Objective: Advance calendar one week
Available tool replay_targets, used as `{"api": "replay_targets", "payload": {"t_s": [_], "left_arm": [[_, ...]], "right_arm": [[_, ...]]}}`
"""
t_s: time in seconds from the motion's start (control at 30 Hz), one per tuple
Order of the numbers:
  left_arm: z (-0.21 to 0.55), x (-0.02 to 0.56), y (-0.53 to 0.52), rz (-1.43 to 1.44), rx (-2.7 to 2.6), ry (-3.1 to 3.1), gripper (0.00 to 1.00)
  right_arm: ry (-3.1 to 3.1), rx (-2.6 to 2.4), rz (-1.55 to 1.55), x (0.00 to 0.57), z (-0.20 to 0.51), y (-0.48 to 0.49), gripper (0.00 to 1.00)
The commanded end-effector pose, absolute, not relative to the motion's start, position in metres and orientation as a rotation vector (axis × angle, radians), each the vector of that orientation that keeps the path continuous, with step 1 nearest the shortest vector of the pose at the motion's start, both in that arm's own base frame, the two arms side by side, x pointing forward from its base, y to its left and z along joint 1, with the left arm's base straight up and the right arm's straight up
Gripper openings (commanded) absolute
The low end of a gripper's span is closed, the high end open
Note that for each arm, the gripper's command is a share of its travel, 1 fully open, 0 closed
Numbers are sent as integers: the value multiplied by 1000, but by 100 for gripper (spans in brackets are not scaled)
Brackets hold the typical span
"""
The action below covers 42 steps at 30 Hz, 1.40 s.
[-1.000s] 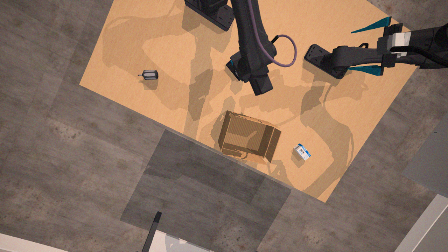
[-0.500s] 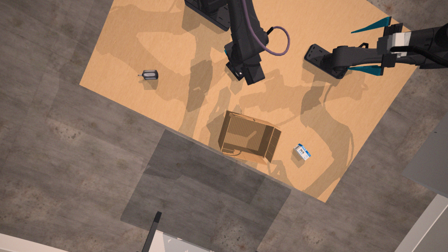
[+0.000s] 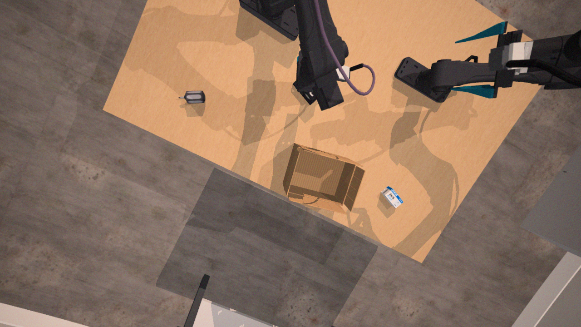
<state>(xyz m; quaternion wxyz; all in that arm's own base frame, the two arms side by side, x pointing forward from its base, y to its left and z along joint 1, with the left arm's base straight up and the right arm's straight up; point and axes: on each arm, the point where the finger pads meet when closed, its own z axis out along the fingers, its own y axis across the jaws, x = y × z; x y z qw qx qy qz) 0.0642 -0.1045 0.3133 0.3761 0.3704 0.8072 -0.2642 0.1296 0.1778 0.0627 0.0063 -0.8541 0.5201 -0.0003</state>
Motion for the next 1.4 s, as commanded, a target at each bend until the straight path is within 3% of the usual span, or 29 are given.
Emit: {"api": "replay_targets", "payload": {"t_s": [0.0,0.6,1.37], "left_arm": [[316,64,-103,-674,950,2070,100],[316,64,-103,-674,950,2070,100],[316,64,-103,-674,950,2070,100]], "right_arm": [[1881,-2508,-22,128,65,175,35],[2545,-1834,-24,130,66,178,35],[2522,-1814,-1,133,34,184,35]]}}
